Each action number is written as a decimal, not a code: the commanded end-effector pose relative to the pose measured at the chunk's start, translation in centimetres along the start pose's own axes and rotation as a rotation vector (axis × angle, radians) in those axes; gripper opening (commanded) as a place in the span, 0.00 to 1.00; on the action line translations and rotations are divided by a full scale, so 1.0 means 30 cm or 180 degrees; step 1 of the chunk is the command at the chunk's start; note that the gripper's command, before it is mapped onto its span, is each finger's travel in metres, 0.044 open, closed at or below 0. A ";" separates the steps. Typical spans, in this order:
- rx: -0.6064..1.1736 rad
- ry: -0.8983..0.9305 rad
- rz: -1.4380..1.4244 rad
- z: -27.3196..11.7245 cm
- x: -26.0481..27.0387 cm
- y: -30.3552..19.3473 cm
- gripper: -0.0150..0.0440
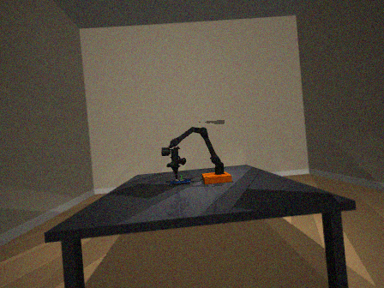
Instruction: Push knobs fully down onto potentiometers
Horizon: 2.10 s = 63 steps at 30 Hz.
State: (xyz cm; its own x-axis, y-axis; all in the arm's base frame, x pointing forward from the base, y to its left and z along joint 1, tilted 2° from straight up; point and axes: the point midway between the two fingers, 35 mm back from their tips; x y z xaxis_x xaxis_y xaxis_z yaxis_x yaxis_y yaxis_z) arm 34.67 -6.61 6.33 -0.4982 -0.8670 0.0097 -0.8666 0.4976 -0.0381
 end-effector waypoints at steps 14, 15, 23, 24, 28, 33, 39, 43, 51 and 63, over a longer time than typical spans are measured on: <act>-0.0030 0.0029 -0.0012 0.029 0.003 -0.001 0.25; -0.0030 0.0029 -0.0012 0.029 0.003 -0.001 0.25; -0.0030 0.0029 -0.0012 0.032 0.003 -0.001 0.25; -0.0030 0.0029 -0.0012 0.032 0.003 -0.001 0.25; -0.0030 0.0029 -0.0012 0.032 0.003 -0.001 0.25; -0.0030 0.0029 -0.0012 0.034 0.003 -0.001 0.25; -0.0030 0.0029 -0.0012 0.034 0.003 -0.001 0.25; -0.0030 0.0029 -0.0012 0.034 0.003 -0.001 0.25; -0.0030 0.0029 -0.0012 0.037 0.003 -0.001 0.25; -0.0030 0.0029 -0.0012 -0.002 0.002 -0.003 0.25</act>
State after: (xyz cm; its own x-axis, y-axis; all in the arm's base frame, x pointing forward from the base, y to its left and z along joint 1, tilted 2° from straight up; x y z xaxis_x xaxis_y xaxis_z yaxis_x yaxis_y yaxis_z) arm 34.71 -6.62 6.27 -0.4982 -0.8670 0.0104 -0.8667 0.4975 -0.0360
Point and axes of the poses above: the point midway between the two fingers, 35 mm back from their tips, its own z axis out along the fingers, its own x axis across the jaws, y = z × x, and after that the axes turned 3 degrees about -z, right-handed
